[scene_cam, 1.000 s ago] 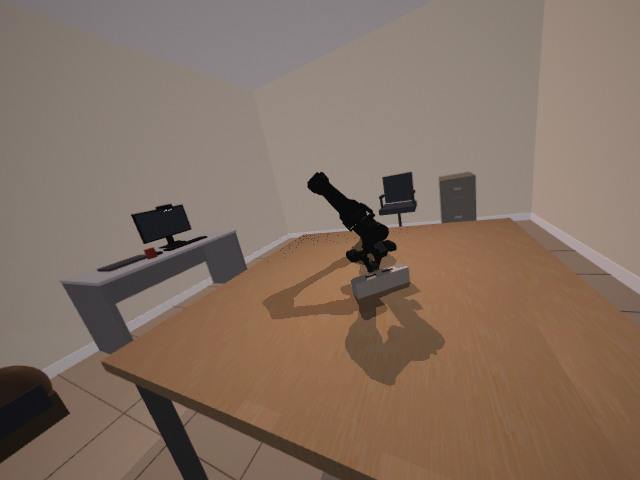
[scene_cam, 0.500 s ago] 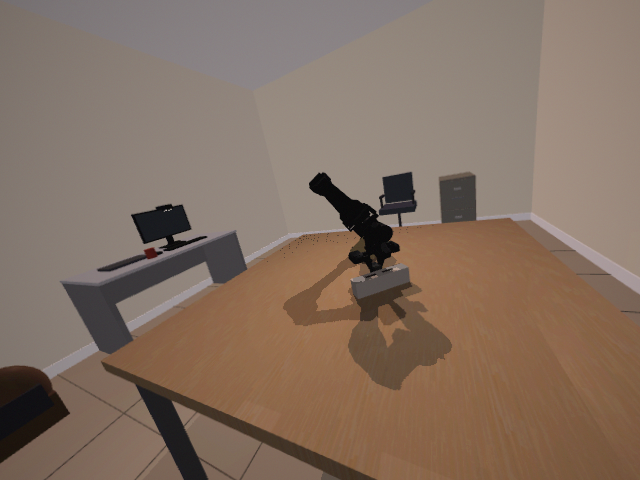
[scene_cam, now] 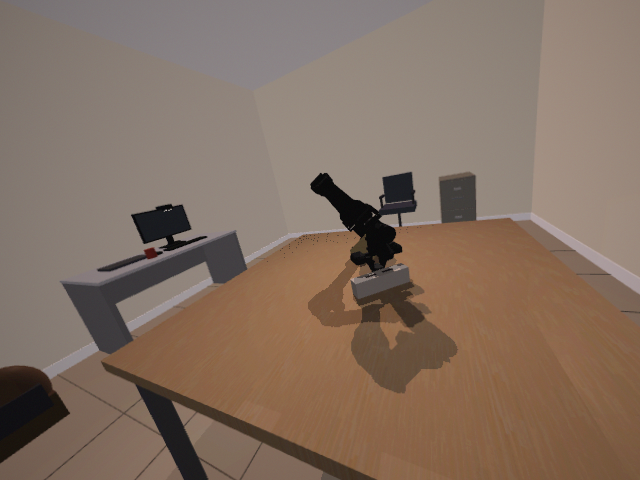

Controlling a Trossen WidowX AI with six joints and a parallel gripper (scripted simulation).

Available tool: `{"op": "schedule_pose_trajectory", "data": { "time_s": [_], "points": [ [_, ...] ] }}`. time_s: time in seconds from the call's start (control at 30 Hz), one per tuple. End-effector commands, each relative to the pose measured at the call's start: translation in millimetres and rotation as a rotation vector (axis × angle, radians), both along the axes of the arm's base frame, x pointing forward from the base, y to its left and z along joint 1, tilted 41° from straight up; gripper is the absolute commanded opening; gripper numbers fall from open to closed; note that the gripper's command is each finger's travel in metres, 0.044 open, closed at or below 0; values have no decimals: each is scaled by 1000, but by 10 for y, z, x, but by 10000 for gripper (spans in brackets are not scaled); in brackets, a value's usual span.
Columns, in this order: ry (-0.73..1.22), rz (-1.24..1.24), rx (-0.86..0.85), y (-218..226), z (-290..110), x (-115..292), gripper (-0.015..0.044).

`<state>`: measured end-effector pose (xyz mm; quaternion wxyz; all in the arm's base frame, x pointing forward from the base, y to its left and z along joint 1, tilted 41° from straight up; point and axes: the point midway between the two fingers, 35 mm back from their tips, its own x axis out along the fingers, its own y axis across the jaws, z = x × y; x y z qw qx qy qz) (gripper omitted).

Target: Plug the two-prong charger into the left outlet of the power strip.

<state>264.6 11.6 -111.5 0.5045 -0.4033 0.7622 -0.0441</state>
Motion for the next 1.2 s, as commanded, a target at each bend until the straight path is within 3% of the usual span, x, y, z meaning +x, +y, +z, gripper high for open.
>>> {"op": "schedule_pose_trajectory", "data": {
  "time_s": [0.0, 1.17],
  "points": [
    [0, 1, 5, 15, 2, 20, 0],
    [0, 1, 5, 38, -17, 62, 0]
  ]
}}
